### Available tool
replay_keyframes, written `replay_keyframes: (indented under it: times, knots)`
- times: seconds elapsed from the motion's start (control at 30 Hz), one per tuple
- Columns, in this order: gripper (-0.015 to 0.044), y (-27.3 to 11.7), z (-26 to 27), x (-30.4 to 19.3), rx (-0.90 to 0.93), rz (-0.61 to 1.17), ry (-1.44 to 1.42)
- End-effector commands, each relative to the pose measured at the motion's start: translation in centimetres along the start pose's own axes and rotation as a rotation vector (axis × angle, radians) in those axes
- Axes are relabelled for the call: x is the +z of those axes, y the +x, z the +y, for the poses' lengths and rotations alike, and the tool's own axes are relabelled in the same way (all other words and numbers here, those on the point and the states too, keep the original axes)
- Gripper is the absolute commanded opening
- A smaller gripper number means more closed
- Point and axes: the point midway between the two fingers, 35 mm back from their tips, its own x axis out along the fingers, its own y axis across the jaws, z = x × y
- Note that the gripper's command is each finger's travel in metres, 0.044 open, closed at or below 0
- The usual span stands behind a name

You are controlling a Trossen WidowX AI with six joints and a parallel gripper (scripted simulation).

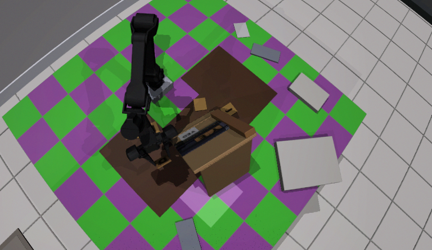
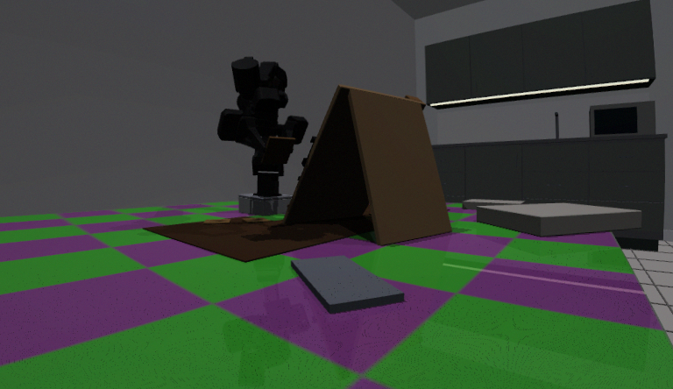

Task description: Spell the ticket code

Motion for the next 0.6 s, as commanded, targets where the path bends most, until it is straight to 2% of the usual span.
replay_keyframes:
  times: [0.0, 0.57]
  knots:
    - [0.0, 0.01, 0.27, -0.12, -0.002, 0.002, 0.003]
    - [0.0, 0.02, 1.12, -0.1, -0.001, 0.002, 0.004]
